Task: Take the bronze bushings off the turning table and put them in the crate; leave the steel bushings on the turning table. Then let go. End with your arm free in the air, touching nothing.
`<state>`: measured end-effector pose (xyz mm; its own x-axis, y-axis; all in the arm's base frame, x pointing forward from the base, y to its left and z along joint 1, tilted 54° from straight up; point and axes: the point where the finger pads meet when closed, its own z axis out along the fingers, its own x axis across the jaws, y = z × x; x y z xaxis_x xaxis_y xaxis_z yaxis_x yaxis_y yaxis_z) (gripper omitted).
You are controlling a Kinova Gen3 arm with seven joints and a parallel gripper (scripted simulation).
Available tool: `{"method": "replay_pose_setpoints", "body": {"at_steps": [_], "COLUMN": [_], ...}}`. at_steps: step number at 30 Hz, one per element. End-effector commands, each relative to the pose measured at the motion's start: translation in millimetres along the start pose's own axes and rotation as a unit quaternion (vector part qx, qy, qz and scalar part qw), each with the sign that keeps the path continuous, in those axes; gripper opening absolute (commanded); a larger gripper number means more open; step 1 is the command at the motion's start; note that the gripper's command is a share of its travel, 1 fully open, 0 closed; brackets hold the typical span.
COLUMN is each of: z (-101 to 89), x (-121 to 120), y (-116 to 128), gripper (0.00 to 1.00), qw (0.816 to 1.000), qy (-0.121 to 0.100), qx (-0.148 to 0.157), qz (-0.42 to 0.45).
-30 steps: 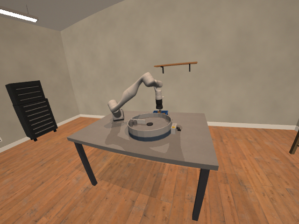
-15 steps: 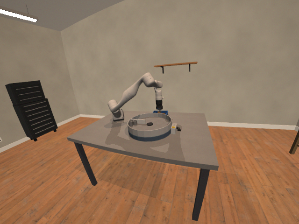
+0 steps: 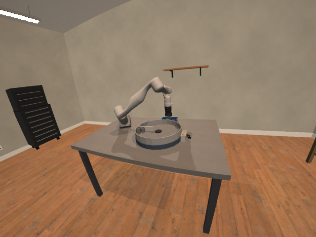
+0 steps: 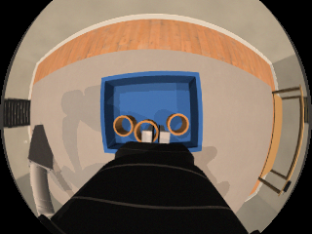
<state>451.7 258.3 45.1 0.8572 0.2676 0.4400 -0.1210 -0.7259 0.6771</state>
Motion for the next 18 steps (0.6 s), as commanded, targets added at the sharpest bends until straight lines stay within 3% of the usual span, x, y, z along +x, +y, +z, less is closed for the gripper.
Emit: {"method": "replay_pose_setpoints", "body": {"at_steps": [1, 18], "z": [3.3, 11.8], "x": [-0.1, -0.1], "y": [0.0, 0.0], "gripper": [0.0, 0.0], "qw": [1.0, 1.0], "qy": [0.0, 0.0], "qx": [0.0, 0.0], "qz": [0.0, 0.0]}}
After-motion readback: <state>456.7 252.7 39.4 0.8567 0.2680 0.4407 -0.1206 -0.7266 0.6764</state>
